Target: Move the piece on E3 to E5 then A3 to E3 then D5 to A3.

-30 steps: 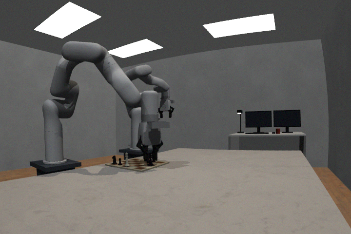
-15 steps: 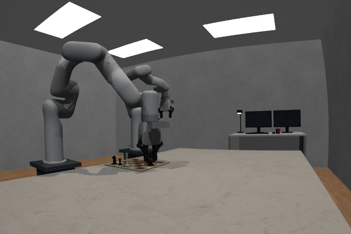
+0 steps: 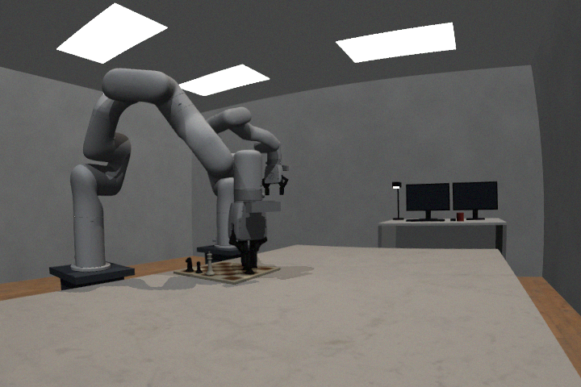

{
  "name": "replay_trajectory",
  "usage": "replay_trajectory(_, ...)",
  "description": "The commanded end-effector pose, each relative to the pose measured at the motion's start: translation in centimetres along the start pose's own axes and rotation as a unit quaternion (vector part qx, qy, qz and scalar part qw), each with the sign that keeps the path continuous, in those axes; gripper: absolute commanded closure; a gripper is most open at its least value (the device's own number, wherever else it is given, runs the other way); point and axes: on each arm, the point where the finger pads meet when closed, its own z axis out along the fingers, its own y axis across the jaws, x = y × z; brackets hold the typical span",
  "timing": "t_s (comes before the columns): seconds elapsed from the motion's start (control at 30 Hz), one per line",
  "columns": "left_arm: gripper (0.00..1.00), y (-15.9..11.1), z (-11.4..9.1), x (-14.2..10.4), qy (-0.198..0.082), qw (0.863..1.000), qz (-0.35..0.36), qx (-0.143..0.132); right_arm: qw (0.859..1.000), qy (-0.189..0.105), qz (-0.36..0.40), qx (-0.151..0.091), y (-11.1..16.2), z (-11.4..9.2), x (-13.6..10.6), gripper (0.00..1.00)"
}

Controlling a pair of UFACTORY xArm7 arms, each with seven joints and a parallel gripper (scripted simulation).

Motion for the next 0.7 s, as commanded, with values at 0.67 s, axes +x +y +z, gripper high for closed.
replay_trajectory(0.67, 0.00, 0.01, -0.16, 0.11, 0.002, 1.000, 0.000, 0.000, 1.000, 0.002, 0.000, 0.001, -0.11, -0.33, 0.10, 1.00)
